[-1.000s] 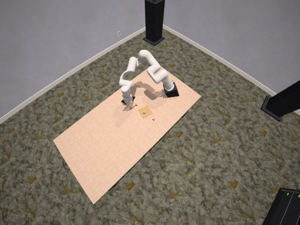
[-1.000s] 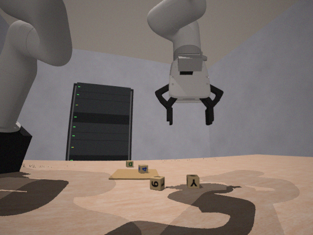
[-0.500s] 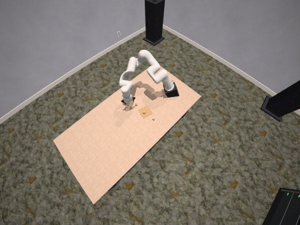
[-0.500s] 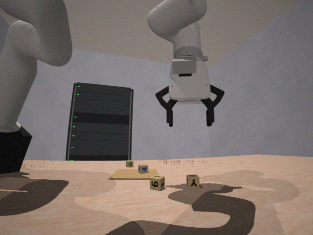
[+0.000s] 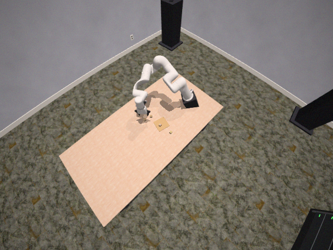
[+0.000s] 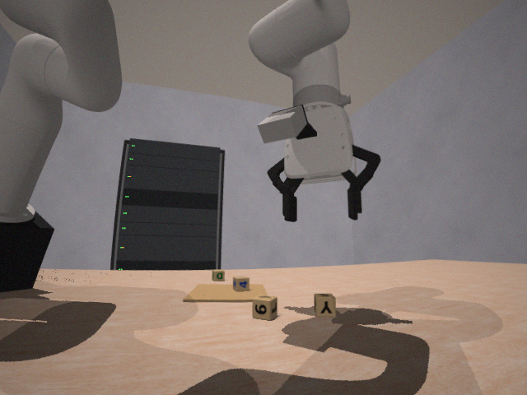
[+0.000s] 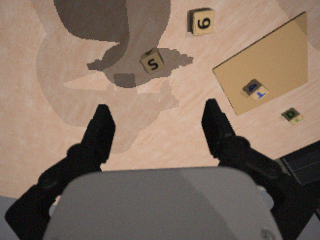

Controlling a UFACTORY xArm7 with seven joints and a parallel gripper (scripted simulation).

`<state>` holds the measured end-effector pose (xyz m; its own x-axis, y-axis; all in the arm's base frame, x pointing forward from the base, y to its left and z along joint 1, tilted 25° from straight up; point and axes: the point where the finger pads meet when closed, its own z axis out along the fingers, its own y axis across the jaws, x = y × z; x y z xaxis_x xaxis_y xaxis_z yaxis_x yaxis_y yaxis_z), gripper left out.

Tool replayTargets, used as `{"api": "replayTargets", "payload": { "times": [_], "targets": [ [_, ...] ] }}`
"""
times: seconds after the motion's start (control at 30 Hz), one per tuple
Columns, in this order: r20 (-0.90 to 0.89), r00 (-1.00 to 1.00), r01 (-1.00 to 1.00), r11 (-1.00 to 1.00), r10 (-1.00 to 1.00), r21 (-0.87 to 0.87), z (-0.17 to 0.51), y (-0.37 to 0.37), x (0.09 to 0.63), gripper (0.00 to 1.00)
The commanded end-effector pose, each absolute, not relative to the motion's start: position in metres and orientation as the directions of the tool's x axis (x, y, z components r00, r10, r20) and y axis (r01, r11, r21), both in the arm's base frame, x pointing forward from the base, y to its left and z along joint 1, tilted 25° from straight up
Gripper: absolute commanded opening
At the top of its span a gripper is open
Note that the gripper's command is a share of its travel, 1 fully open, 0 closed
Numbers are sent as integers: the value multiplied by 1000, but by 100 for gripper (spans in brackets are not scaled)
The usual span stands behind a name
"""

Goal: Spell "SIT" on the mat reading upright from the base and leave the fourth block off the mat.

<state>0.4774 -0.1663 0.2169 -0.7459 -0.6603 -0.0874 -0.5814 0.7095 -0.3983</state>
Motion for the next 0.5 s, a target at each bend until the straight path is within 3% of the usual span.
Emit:
{"api": "replayTargets", "payload": {
  "times": [0.0, 0.47],
  "targets": [
    [-143, -819, -470, 792, -556, -390, 215, -167, 480, 100],
    [-264, -927, -177, 930, -267, -321, 205, -170, 484, 100]
  ]
}}
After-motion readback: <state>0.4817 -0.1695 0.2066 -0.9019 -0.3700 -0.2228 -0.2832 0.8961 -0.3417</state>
